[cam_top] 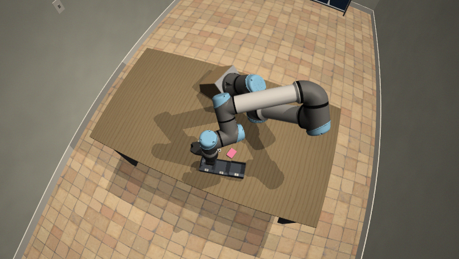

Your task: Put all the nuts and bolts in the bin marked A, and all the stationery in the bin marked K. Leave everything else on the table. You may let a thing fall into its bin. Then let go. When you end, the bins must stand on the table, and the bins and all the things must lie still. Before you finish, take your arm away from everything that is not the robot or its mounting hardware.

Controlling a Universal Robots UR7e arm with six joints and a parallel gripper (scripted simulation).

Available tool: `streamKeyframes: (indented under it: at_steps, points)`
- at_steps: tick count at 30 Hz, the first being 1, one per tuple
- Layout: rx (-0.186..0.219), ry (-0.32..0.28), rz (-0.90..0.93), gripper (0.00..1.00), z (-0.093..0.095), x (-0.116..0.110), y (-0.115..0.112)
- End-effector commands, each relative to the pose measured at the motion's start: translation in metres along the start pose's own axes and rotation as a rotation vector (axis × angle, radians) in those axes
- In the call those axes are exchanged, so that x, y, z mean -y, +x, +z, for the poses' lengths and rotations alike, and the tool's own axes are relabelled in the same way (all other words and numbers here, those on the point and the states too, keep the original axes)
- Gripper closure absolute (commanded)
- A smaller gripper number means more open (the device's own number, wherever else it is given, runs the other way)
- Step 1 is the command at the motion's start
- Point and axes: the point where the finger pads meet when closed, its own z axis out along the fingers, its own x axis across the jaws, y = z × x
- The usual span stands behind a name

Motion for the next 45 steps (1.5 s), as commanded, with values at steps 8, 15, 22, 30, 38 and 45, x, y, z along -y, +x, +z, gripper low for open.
streamKeyframes:
  at_steps: [8,15,22,30,38,45]
  points:
    - [0.0,-0.001,0.248,0.36,-0.002,-0.027,0.052]
    - [-0.003,-0.005,0.403,0.36,-0.003,-0.049,0.094]
    - [-0.006,-0.009,0.596,0.36,-0.003,-0.049,0.094]
    - [-0.003,-0.014,0.797,0.36,-0.003,-0.049,0.094]
    - [-0.002,-0.02,0.985,0.36,-0.003,-0.049,0.094]
    - [-0.002,-0.022,1.16,0.36,-0.003,-0.049,0.094]
